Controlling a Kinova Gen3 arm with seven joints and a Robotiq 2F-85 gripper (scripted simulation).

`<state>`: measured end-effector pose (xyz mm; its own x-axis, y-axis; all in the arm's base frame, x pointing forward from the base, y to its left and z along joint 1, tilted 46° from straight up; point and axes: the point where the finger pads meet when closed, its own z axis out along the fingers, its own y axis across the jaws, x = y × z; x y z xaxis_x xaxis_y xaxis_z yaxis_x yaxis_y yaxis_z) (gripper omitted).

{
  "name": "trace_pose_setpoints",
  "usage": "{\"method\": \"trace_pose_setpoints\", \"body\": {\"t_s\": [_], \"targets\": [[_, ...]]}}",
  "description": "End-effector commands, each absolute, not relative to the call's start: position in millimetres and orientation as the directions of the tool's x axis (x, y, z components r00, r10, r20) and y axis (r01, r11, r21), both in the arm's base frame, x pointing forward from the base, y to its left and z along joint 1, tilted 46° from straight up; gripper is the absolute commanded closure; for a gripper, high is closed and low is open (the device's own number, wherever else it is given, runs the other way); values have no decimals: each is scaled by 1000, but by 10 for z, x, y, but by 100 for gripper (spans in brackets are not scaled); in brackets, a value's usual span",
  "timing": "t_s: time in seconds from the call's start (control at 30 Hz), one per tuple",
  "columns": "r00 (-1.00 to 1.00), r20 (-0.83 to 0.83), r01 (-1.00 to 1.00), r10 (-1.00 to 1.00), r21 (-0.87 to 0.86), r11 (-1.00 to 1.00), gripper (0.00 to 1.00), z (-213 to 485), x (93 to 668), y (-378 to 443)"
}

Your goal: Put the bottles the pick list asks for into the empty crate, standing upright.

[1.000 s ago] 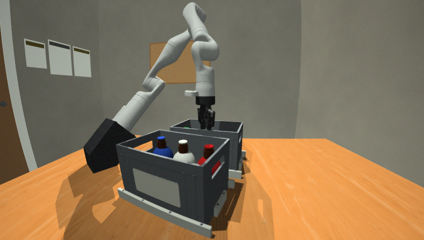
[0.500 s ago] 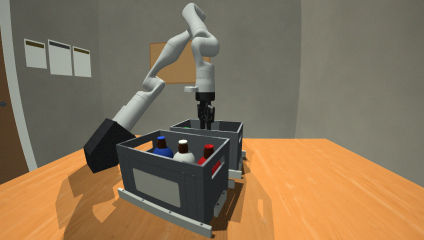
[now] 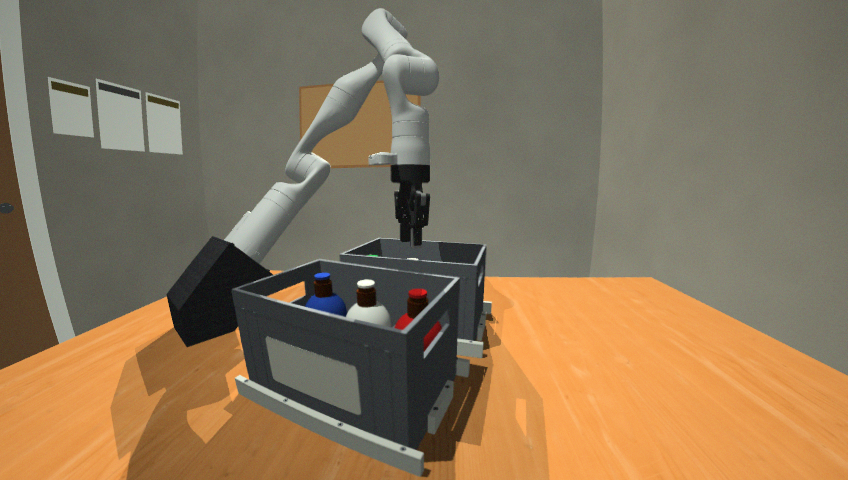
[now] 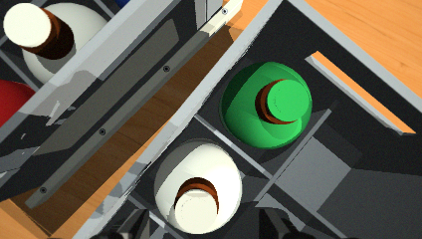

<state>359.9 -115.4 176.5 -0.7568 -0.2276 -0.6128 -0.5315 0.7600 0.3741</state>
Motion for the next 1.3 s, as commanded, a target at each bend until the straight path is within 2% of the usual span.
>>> {"method": "trace_pose_setpoints", "body": {"t_s": [0.0, 1.27], "targets": [[-761, -608, -522, -224, 370, 769, 33, 1827, 3559, -1249], [-757, -613, -526, -225, 368, 766, 33, 1989, 3486, -1366]]}}
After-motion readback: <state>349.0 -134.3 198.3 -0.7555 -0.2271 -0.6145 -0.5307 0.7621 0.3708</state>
